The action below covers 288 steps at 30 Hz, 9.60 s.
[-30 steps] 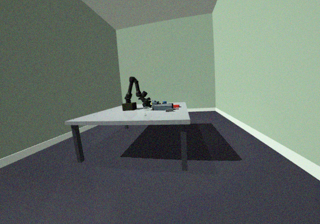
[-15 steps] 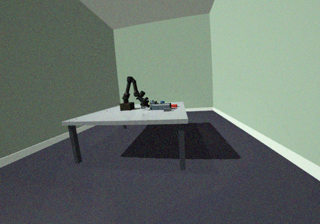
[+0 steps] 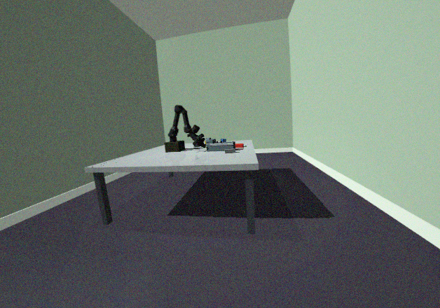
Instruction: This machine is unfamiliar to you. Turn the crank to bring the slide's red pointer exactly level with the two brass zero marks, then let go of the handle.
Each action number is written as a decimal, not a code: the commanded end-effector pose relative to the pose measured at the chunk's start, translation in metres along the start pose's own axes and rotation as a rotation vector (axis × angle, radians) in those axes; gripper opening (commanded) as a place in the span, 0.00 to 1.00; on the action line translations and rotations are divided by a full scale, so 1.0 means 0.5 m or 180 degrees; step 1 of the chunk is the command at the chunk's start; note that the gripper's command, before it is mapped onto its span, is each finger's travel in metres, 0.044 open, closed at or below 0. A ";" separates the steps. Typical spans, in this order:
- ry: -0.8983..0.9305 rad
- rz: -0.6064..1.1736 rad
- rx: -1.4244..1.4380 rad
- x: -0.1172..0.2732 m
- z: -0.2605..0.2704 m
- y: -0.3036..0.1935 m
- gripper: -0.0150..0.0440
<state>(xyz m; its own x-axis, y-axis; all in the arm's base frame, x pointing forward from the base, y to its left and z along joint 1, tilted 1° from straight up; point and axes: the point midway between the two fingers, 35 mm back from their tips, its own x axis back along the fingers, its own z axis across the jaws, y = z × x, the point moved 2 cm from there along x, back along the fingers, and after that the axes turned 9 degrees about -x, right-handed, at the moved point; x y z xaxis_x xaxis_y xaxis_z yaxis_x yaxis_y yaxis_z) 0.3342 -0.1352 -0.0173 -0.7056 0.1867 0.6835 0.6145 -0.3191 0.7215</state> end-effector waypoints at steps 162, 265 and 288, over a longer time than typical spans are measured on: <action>0.0080 0.0023 0.0014 0.055 0.070 0.043 1.00; -0.0262 0.0359 -0.0473 0.108 0.089 0.380 1.00; 0.0066 0.0038 -0.0011 0.225 0.094 0.233 1.00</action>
<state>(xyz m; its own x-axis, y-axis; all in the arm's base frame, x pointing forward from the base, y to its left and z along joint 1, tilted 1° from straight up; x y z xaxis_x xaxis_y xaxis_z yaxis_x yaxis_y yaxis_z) 0.3551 -0.1131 0.1518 -0.6884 0.1727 0.7045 0.6256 -0.3501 0.6971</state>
